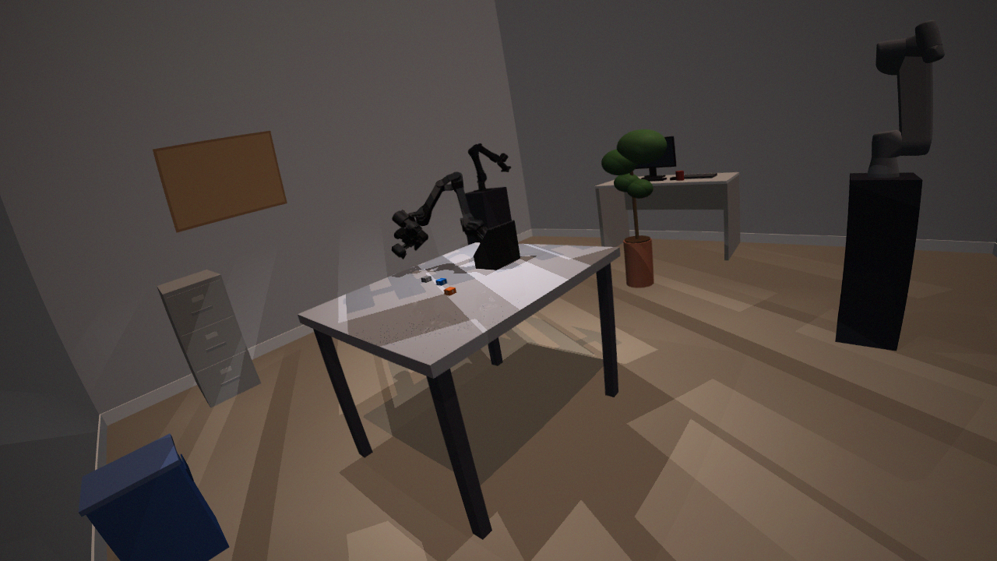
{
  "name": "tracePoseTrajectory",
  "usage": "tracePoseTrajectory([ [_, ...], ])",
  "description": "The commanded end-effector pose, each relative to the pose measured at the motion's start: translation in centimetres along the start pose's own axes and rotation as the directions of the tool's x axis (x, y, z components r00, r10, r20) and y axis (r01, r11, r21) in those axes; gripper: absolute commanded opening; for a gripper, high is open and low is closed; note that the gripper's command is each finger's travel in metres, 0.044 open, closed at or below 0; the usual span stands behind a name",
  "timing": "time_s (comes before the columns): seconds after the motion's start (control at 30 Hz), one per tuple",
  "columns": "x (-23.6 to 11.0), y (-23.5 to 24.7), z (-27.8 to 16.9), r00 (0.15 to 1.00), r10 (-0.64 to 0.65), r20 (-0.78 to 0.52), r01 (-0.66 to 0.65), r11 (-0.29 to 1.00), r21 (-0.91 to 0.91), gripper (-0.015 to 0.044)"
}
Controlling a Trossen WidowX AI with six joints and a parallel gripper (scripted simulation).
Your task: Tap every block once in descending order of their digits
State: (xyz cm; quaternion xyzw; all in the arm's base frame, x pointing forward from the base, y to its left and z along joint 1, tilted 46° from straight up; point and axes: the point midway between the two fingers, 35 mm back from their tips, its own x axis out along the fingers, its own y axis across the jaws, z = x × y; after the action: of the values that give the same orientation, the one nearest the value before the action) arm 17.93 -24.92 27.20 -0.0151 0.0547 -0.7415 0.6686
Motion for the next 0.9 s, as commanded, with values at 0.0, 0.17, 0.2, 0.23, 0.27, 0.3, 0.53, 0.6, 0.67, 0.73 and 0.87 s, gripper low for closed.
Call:
tracePoseTrajectory([
  [0.0,-0.1,0.3,-0.1,1.0,0.011,-0.005,-0.011,1.0,-0.013,0.04],
  [0.17,-4.3,7.0,-3.9,0.951,0.25,-0.179,-0.299,0.89,-0.345,0.04],
  [0.2,-5.6,8.1,-4.8,0.93,0.288,-0.227,-0.36,0.837,-0.412,0.04],
  [0.23,-6.7,8.8,-5.6,0.911,0.314,-0.267,-0.407,0.788,-0.462,0.04],
  [0.27,-7.5,9.2,-6.2,0.897,0.328,-0.295,-0.437,0.75,-0.496,0.04],
  [0.3,-8.3,9.6,-6.8,0.883,0.34,-0.323,-0.466,0.711,-0.527,0.04],
  [0.53,-13.7,10.3,-10.2,0.792,0.348,-0.502,-0.609,0.393,-0.688,0.04],
  [0.6,-15.3,9.9,-11.0,0.771,0.329,-0.545,-0.632,0.292,-0.718,0.04],
  [0.67,-16.7,9.4,-11.6,0.754,0.301,-0.583,-0.647,0.189,-0.739,0.04],
  [0.73,-18.1,8.7,-12.1,0.743,0.266,-0.614,-0.653,0.086,-0.753,0.04],
  [0.87,-19.7,7.6,-12.5,0.737,0.215,-0.641,-0.649,-0.04,-0.76,0.04],
])
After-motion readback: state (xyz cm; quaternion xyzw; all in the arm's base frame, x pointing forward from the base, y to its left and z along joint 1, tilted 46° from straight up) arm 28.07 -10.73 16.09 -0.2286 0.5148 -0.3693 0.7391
